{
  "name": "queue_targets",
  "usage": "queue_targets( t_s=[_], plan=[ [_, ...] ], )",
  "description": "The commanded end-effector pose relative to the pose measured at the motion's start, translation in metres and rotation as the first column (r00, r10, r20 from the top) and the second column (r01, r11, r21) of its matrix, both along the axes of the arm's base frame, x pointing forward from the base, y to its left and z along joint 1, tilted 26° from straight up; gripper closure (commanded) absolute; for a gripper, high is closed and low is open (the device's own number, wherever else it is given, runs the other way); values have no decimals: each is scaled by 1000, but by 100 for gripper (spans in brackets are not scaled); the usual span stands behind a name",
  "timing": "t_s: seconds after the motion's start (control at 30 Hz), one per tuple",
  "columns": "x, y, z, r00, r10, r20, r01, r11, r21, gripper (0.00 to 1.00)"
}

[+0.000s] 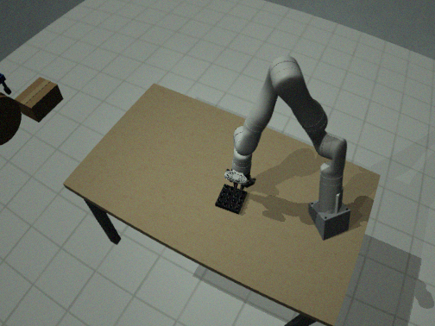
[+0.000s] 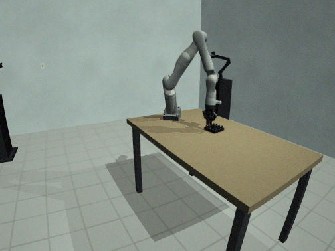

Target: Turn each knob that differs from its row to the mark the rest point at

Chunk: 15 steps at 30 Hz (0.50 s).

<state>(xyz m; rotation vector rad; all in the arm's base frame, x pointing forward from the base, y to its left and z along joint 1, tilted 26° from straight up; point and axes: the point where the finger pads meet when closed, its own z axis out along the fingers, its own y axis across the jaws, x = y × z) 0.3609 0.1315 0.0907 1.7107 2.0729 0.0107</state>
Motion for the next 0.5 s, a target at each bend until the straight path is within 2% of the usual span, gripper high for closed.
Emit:
queue_targets(
  t_s=[0.0,0.2,0.47],
  plan=[
    [-2,8,6,1000,13,4,-13,1000,9,81],
    [-7,11,18,1000,13,4,-13,1000,9,81],
    [-8,12,20,1000,13,4,-13,1000,9,81]
  ],
)
